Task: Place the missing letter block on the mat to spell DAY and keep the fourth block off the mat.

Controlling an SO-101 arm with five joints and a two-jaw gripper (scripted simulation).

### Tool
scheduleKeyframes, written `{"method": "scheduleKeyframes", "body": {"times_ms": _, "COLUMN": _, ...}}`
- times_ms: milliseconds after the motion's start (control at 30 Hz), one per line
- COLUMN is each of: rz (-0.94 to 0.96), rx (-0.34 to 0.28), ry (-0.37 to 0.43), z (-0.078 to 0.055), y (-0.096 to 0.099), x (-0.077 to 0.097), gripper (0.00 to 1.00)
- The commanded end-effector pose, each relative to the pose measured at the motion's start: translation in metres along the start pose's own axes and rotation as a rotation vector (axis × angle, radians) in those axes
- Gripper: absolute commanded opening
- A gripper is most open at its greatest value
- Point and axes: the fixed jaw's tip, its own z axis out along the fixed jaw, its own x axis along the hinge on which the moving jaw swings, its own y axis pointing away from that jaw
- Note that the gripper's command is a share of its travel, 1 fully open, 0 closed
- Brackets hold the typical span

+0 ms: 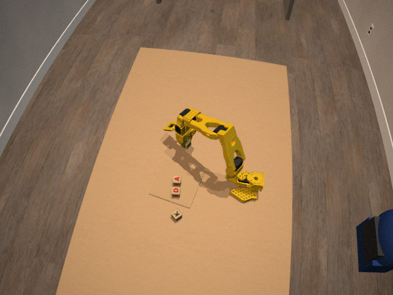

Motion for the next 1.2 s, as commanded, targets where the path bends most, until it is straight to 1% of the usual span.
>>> {"method": "scheduleKeyframes", "body": {"times_ms": 0, "rz": 0.0, "rx": 0.012, "ry": -0.119, "z": -0.022, "y": -0.003, "x": -0.015, "gripper": 0.09}}
{"method": "scheduleKeyframes", "body": {"times_ms": 200, "rz": 0.0, "rx": 0.012, "ry": -0.119, "z": -0.022, "y": -0.003, "x": -0.015, "gripper": 0.01}}
{"method": "scheduleKeyframes", "body": {"times_ms": 433, "rz": 0.0, "rx": 0.012, "ry": -0.119, "z": -0.022, "y": -0.003, "x": -0.015, "gripper": 0.0}}
{"method": "scheduleKeyframes", "body": {"times_ms": 567, "rz": 0.0, "rx": 0.012, "ry": -0.12, "z": -0.025, "y": -0.003, "x": -0.015, "gripper": 0.0}}
{"method": "scheduleKeyframes", "body": {"times_ms": 700, "rz": 0.0, "rx": 0.012, "ry": -0.12, "z": -0.032, "y": -0.003, "x": -0.015, "gripper": 0.0}}
{"method": "scheduleKeyframes", "body": {"times_ms": 867, "rz": 0.0, "rx": 0.012, "ry": -0.122, "z": -0.047, "y": -0.003, "x": -0.014, "gripper": 0.0}}
{"method": "scheduleKeyframes", "body": {"times_ms": 933, "rz": 0.0, "rx": 0.012, "ry": -0.122, "z": -0.047, "y": -0.003, "x": -0.014, "gripper": 0.0}}
{"method": "scheduleKeyframes", "body": {"times_ms": 1167, "rz": 0.0, "rx": 0.012, "ry": -0.123, "z": -0.066, "y": -0.002, "x": -0.011, "gripper": 0.0}}
